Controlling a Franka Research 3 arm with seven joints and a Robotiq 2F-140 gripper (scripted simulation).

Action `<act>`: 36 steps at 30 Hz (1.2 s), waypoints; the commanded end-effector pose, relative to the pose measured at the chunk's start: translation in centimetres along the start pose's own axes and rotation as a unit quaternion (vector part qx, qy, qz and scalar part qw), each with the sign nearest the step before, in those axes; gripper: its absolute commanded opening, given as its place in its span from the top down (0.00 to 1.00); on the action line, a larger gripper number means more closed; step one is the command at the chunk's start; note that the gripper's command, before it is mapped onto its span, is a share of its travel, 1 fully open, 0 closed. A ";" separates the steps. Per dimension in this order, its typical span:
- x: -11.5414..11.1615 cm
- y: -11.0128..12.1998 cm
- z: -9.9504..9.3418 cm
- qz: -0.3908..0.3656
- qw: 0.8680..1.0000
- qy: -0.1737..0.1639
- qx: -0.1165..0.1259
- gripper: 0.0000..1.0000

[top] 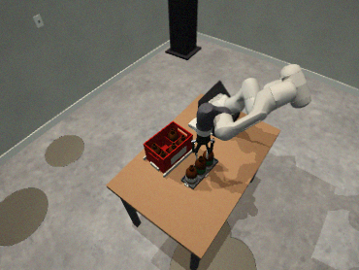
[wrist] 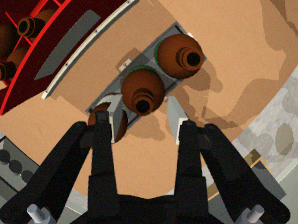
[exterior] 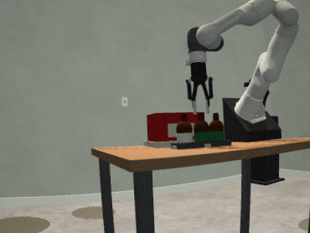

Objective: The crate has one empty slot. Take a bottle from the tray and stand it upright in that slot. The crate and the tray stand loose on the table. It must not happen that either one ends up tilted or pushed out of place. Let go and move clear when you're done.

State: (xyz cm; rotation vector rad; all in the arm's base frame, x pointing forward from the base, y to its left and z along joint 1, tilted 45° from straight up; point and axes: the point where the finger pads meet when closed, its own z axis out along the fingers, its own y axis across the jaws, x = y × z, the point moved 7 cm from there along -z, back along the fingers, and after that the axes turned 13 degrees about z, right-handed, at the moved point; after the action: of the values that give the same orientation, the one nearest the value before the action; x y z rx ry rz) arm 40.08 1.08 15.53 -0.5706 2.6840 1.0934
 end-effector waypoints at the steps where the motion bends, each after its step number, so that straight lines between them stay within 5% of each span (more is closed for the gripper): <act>1: -0.1 -0.1 0.4 -0.004 1.000 -0.002 0.003 0.62; 36: -0.1 -0.1 1.8 -0.004 1.000 -0.002 0.003 0.62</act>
State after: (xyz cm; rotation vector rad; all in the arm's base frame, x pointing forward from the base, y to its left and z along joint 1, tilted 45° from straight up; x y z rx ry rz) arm 40.30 2.06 14.36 -0.5702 2.6813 1.0830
